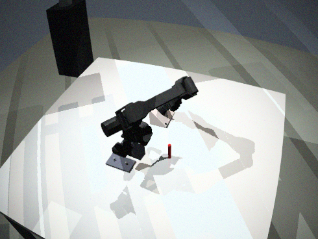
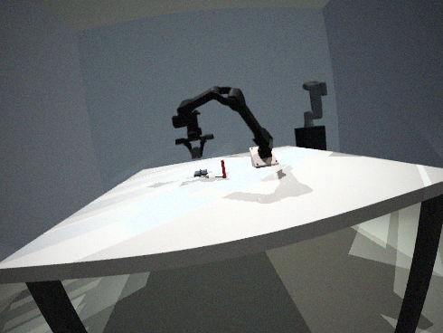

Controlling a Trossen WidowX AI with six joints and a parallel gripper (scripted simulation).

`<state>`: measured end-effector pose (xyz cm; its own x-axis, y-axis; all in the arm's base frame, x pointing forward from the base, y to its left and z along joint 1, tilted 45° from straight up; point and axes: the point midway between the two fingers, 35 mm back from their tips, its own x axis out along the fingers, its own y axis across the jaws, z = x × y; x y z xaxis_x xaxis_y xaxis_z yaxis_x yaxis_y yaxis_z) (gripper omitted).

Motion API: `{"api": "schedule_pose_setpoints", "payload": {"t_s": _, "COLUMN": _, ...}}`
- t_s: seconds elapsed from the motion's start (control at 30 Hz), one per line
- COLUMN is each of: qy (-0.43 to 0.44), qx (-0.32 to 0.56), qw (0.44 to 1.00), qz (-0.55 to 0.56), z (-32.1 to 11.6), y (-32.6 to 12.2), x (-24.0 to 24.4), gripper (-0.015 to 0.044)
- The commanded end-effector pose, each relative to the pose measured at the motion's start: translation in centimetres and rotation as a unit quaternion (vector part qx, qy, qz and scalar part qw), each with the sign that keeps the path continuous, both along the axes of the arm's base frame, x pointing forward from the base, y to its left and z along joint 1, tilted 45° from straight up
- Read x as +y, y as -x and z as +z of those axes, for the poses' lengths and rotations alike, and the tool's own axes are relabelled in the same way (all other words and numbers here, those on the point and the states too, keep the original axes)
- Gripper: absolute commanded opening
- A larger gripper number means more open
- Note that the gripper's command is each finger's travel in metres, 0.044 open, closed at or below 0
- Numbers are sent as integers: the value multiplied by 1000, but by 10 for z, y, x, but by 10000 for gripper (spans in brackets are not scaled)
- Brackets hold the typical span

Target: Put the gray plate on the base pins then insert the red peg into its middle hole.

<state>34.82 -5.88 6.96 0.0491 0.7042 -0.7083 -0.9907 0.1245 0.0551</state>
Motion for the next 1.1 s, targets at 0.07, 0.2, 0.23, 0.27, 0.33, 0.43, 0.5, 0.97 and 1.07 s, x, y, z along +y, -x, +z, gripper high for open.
{"api": "schedule_pose_setpoints", "payload": {"t_s": 0.07, "qy": 2, "qx": -6, "qw": 1000, "qz": 8, "z": -21, "y": -1, "x": -6, "gripper": 0}}
{"api": "schedule_pose_setpoints", "payload": {"t_s": 0.2, "qy": 3, "qx": -12, "qw": 1000, "qz": 13, "z": -33, "y": -2, "x": -10, "gripper": 0}}
{"api": "schedule_pose_setpoints", "payload": {"t_s": 0.23, "qy": 3, "qx": -13, "qw": 1000, "qz": 15, "z": -36, "y": -2, "x": -11, "gripper": 0}}
{"api": "schedule_pose_setpoints", "payload": {"t_s": 0.27, "qy": 3, "qx": -14, "qw": 1000, "qz": 16, "z": -39, "y": -2, "x": -11, "gripper": 0}}
{"api": "schedule_pose_setpoints", "payload": {"t_s": 0.33, "qy": 3, "qx": -17, "qw": 1000, "qz": 18, "z": -46, "y": -2, "x": -13, "gripper": 0}}
{"api": "schedule_pose_setpoints", "payload": {"t_s": 0.43, "qy": 3, "qx": -21, "qw": 1000, "qz": 22, "z": -55, "y": -2, "x": -15, "gripper": 0}}
{"api": "schedule_pose_setpoints", "payload": {"t_s": 0.5, "qy": 3, "qx": -23, "qw": 999, "qz": 25, "z": -61, "y": -2, "x": -17, "gripper": 0}}
{"api": "schedule_pose_setpoints", "payload": {"t_s": 0.97, "qy": 4, "qx": -31, "qw": 999, "qz": 33, "z": -81, "y": -1, "x": -21, "gripper": 0}}
{"api": "schedule_pose_setpoints", "payload": {"t_s": 1.07, "qy": 4, "qx": -31, "qw": 999, "qz": 33, "z": -82, "y": -1, "x": -21, "gripper": 0}}
